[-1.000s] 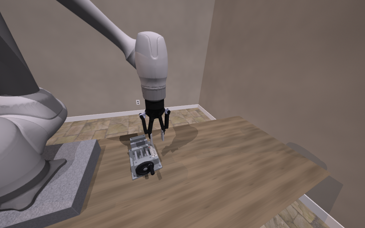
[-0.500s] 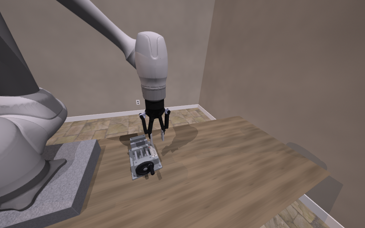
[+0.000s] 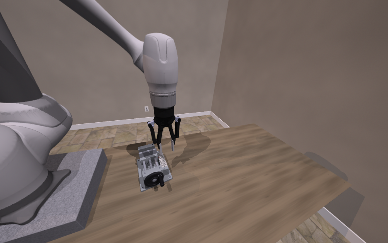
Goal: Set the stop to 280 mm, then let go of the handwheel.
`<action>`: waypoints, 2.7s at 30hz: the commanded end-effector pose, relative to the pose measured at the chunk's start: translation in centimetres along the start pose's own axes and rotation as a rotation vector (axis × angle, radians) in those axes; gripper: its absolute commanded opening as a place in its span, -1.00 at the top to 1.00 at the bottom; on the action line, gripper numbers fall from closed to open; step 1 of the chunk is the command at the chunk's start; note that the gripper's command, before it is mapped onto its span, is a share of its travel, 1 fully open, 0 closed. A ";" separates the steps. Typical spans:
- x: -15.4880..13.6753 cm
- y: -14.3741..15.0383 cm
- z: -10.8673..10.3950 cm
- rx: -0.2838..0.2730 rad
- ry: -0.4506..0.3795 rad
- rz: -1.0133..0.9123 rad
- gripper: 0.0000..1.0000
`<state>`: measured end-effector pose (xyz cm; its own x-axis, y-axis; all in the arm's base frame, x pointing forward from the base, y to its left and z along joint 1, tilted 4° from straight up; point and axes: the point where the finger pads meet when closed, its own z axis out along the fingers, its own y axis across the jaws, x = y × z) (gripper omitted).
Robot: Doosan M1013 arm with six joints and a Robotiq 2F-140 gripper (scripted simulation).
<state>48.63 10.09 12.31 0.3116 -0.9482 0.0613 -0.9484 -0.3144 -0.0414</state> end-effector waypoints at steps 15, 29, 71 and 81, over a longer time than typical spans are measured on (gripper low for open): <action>9.5 5.4 0.0 -0.001 0.000 -0.003 0.33; 9.5 5.4 1.0 -0.001 0.000 -0.003 0.33; 9.5 5.4 7.9 -0.001 0.000 -0.003 0.33; 9.5 5.4 8.1 -0.001 0.000 -0.003 0.33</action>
<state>46.98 -1.02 4.63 0.3148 -0.9472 0.0615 -0.9474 -0.3175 -0.0408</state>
